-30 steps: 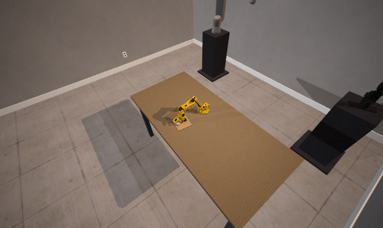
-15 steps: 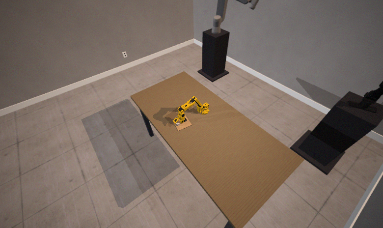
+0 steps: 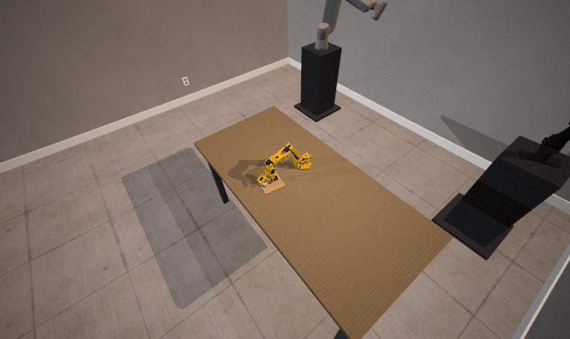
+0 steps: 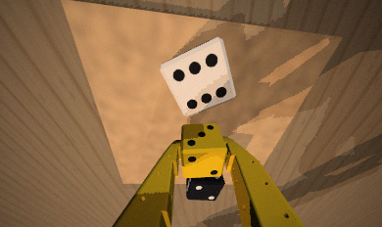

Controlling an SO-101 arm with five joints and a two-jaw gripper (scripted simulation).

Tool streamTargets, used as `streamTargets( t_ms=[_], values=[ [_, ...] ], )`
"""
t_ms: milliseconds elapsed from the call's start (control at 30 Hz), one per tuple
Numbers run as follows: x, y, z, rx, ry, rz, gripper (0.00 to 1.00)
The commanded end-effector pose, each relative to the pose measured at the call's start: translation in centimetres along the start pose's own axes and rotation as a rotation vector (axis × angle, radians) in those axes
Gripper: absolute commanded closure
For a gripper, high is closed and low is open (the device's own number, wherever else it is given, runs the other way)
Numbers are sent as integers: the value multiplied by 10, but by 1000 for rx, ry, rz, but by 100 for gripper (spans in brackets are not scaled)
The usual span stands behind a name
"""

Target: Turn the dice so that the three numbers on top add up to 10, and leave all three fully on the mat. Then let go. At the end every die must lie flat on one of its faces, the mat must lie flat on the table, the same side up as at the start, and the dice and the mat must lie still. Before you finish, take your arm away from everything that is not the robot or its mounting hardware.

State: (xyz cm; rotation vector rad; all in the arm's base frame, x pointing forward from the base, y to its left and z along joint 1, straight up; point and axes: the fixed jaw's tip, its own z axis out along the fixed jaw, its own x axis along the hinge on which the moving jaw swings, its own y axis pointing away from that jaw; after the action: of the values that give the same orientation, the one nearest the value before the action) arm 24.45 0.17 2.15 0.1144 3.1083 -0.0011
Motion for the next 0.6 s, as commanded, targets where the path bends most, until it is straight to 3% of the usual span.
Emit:
streamTargets(
  t_ms=[0, 300, 567],
  values=[
    [-4, 3, -6, -3, -35, 0, 86],
    [-4, 3, -6, -3, -35, 0, 85],
    [-4, 3, -6, -3, -35, 0, 78]
  ],
)
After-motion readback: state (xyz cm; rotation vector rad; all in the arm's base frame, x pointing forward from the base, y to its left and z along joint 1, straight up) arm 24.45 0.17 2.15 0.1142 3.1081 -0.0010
